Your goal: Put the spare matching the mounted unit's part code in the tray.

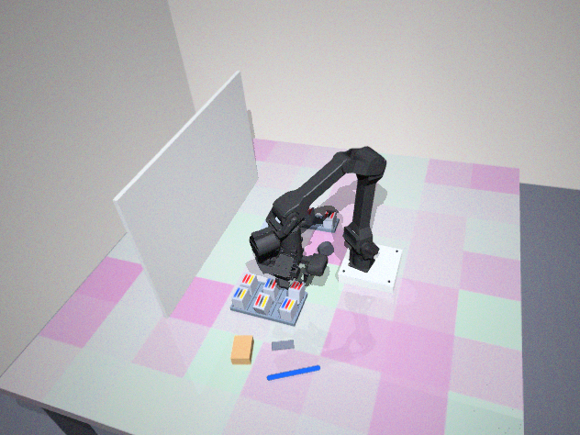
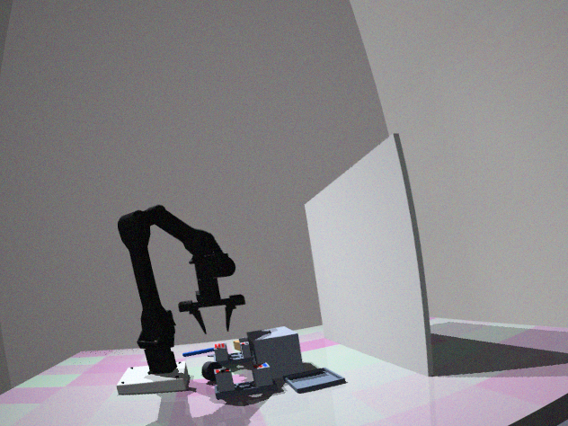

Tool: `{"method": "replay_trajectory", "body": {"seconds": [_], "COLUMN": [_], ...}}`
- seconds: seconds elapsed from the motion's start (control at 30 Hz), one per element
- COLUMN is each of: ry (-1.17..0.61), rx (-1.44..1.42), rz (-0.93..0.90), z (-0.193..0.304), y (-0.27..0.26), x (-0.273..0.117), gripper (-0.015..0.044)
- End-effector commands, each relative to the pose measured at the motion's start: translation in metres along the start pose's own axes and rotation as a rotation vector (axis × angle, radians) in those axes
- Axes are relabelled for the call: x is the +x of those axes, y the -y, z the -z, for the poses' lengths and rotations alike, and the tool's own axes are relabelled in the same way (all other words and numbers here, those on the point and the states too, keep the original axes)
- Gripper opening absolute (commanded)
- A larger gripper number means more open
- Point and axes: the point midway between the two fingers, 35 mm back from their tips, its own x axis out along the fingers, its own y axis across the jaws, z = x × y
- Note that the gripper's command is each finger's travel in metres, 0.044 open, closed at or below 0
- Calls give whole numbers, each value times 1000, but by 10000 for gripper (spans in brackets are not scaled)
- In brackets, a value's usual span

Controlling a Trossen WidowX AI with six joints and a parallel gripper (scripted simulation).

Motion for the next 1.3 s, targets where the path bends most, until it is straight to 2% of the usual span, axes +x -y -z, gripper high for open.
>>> {"method": "replay_trajectory", "body": {"seconds": [0.0,1.27], "ry": [-6,-7], "rx": [-4,-4], "rz": [-6,-6], "z": [1,3], "y": [-1,0], "x": [7,70], "gripper": [300,300]}}
